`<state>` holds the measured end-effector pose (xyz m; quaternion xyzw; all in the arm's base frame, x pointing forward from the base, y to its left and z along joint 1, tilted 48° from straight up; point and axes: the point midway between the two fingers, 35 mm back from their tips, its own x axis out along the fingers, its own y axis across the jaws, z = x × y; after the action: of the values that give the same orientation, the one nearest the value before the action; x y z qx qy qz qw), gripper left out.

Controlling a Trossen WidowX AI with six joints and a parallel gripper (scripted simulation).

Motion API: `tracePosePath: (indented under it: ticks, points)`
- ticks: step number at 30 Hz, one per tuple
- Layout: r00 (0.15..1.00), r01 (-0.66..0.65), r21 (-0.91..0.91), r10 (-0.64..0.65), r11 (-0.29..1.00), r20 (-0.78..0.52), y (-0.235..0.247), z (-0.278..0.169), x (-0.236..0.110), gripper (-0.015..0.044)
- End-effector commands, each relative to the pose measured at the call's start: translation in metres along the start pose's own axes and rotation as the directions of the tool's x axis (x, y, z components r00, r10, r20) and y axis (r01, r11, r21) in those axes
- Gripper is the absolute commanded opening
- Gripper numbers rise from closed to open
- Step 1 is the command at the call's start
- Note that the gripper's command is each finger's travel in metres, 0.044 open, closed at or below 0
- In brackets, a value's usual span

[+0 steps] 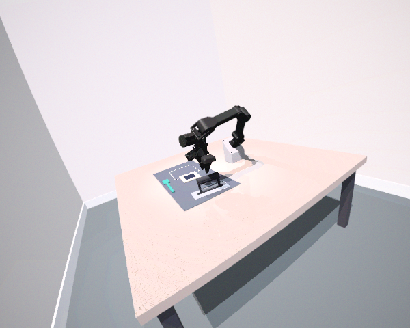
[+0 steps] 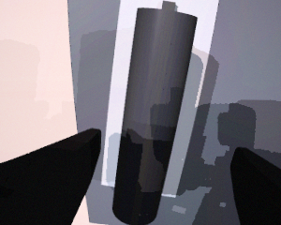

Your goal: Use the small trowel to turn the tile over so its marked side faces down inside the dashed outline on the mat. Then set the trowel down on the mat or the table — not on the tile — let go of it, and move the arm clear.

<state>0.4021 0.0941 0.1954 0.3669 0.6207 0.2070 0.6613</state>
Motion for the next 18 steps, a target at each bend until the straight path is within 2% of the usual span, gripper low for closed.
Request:
tracePosePath:
  ticks: [1, 18]
  points:
    - [0.998, 0.008, 0.046, -0.005, 0.999, -0.056, 0.009, -0.015, 0.0, 0.027]
    - [0.998, 0.006, 0.042, -0.003, 0.999, -0.056, 0.009, -0.015, 0.02, 0.027]
